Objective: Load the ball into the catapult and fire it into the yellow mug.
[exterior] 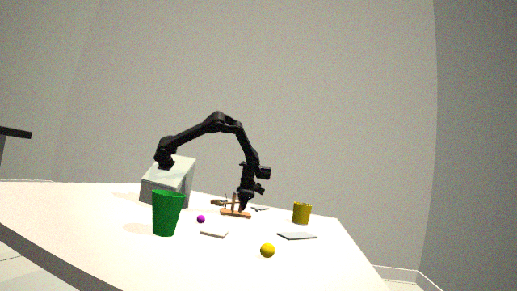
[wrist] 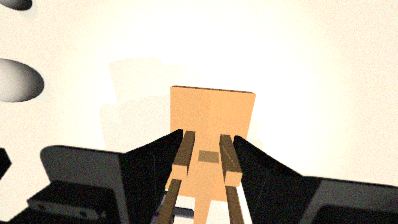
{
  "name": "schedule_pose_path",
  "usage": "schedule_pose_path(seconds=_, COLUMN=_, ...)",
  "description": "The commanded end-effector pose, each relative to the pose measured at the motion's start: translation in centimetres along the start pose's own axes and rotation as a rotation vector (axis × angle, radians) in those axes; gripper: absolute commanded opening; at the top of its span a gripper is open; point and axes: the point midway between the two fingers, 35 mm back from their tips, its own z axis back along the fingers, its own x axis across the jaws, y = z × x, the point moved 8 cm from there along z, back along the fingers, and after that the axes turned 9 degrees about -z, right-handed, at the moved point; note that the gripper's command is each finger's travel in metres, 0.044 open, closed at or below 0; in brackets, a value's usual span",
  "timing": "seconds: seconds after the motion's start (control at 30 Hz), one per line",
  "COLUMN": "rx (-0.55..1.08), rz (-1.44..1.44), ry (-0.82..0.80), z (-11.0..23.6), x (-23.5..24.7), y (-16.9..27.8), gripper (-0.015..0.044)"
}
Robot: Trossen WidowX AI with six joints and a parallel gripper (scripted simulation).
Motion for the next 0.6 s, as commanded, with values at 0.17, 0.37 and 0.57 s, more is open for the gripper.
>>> schedule_pose_path(seconds=0.17, rx=-0.001, rz=0.000, ry=-0.002, z=5.0, x=0.0, y=0.0, gripper=0.0000)
schedule_pose_path(seconds=0.37, rx=0.001, rz=0.002, ry=-0.001, z=4.8, x=0.0, y=-0.1, gripper=0.0000)
schedule_pose_path(seconds=0.57, rx=0.001, rz=0.003, ry=-0.001, z=3.9, x=0.0, y=-0.2, gripper=0.0000)
